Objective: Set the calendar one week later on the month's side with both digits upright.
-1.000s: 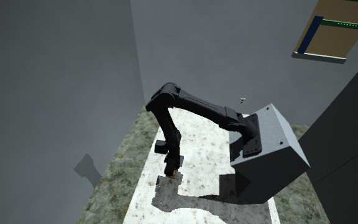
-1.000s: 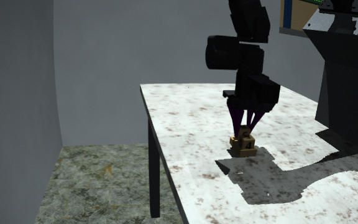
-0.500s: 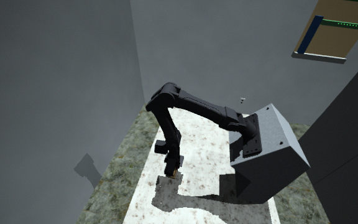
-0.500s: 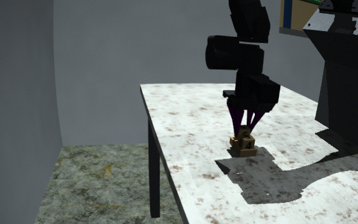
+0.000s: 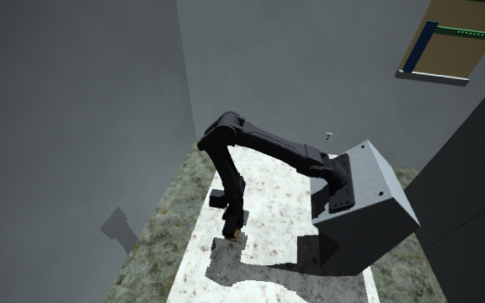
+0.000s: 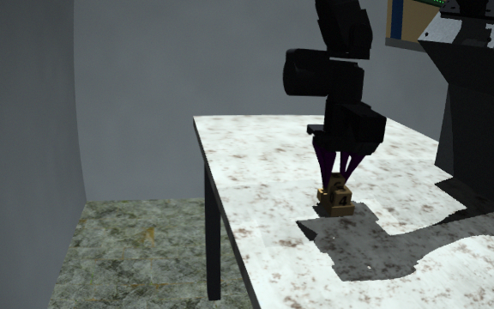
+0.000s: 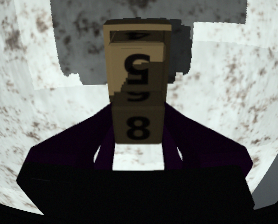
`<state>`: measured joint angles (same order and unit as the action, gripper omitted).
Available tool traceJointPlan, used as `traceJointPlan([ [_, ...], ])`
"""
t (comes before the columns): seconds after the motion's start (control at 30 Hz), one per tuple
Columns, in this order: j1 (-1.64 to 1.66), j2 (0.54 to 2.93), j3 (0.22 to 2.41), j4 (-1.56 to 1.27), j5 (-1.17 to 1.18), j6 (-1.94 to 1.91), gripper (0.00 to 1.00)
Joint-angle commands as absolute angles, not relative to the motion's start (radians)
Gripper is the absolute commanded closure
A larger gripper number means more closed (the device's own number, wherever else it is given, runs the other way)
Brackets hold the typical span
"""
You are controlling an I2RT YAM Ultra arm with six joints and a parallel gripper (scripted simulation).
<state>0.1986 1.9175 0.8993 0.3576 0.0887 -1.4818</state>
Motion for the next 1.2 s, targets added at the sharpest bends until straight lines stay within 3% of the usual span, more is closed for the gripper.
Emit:
traceJointPlan([
  [0.0, 0.199, 1.912, 0.901, 0.356, 0.077, -1.483, 0.74],
  [1.17, 0.198, 1.924, 0.909, 0.36, 0.076, -1.483, 0.74],
])
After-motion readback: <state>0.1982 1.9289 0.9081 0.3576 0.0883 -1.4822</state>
